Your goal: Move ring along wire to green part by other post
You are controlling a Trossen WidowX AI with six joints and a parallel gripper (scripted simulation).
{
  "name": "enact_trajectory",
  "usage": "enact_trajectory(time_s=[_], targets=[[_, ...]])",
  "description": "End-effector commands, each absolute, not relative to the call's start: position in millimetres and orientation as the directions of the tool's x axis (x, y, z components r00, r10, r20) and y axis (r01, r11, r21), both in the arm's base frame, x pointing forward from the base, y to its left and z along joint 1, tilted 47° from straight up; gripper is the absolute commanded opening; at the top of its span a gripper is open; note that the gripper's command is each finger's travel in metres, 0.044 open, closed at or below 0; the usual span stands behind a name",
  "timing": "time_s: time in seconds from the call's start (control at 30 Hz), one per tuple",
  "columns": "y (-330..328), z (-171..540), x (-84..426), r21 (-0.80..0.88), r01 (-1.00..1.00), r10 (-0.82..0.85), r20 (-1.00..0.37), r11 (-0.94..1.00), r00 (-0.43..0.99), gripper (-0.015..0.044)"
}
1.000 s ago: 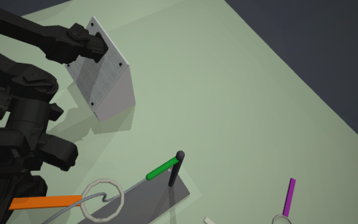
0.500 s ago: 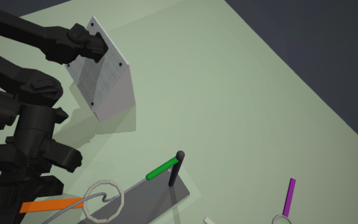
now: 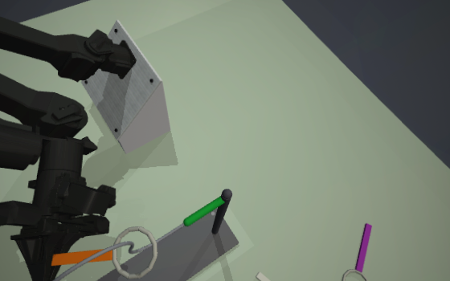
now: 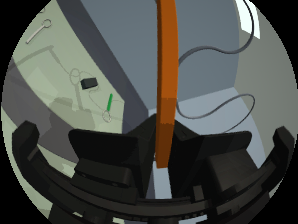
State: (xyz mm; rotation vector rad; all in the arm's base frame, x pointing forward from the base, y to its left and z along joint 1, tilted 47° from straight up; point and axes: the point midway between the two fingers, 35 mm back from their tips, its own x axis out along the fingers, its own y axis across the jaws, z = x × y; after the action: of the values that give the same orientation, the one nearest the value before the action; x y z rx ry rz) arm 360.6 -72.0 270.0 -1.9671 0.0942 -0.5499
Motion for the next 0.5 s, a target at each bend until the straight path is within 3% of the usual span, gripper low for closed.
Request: enact_trajectory(time_s=[0.0, 0.47], targets=[[-79, 255, 367, -0.918, 0.171, -0.294, 0.284, -0.358, 0.913, -0.0150], [-88, 202, 372, -0.989, 0.145, -0.334, 0.142, -0.016, 0.932, -0.0150]])
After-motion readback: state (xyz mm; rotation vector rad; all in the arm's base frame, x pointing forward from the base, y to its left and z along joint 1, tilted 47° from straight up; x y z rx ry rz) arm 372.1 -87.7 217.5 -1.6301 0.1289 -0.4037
